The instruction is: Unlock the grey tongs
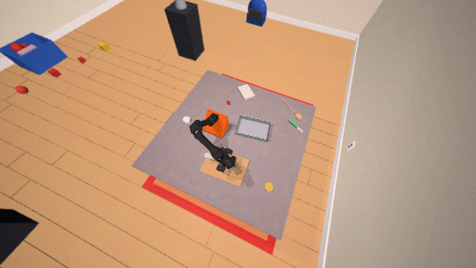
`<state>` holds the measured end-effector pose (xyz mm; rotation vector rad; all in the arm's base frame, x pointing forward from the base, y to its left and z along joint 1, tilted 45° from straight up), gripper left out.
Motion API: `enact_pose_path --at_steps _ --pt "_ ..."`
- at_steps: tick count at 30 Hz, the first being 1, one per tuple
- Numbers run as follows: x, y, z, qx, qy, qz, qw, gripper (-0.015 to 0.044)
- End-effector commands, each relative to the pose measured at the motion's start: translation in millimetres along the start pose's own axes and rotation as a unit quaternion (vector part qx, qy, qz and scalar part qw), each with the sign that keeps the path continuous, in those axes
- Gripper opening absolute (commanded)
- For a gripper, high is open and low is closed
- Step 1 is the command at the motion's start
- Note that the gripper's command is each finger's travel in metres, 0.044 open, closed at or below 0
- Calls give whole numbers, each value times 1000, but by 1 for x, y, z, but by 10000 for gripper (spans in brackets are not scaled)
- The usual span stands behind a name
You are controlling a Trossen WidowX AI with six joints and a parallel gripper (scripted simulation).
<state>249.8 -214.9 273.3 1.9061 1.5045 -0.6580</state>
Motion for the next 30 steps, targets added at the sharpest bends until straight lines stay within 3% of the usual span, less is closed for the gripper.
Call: enact_pose_path --at_steps 1,22,30 --pt "2 -1 8 1 3 -4 1000 -150" --pt "1 -3 32 1 2 -4 1000 -150" --pt "0 -3 31 1 0 -1 1000 60"
Point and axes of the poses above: the point midway between the two fingers, 35 mm back from their tips, its own z axis out along the fingers, its own x axis across the jaws, y = z × x, the point moved 6 cm from there along -z, back along the fingers, and after that the axes turned 14 degrees about z, right-handed, at the moved point
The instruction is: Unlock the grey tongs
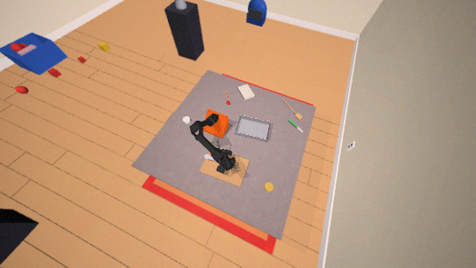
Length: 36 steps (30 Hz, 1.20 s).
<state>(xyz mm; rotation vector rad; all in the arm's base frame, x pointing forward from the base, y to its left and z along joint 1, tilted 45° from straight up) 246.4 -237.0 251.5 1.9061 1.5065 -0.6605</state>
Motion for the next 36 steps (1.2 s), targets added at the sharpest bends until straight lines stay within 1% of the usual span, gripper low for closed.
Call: enact_pose_path --at_steps 1,14,15,18,20,25,31,36 --pt "0 0 0 0 0 0 1000 86" --pt "0 0 0 0 0 0 1000 428" --pt "0 0 0 0 0 0 1000 440" --pt "2 0 -1 0 1 0 1000 440" --pt "14 1 -7 1 7 1 1000 440" --pt "75 -4 -37 7 24 2 1000 440" --pt "141 -32 -77 5 13 -4 1000 440" --pt "147 -36 -83 4 10 -5 1000 440"
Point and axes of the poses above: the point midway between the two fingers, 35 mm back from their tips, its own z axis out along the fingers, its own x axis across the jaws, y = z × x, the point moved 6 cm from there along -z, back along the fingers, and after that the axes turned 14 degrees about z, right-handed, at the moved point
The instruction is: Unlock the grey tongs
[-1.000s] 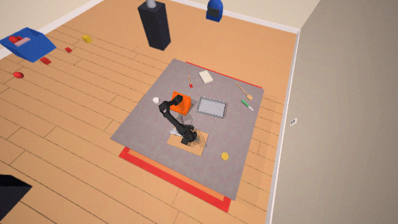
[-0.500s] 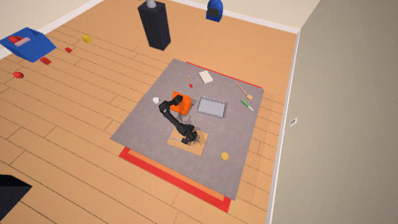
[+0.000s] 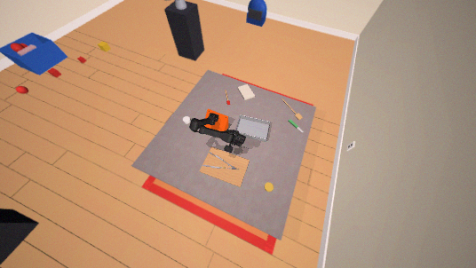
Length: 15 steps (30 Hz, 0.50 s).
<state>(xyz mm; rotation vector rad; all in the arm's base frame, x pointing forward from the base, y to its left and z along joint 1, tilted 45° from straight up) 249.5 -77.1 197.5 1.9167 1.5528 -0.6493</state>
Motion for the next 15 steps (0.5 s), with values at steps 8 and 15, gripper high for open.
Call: enact_pose_path --at_steps 8,15 --pt "-1 1 -48 1 3 -2 1000 440" --pt "-1 1 -48 1 3 -2 1000 440"
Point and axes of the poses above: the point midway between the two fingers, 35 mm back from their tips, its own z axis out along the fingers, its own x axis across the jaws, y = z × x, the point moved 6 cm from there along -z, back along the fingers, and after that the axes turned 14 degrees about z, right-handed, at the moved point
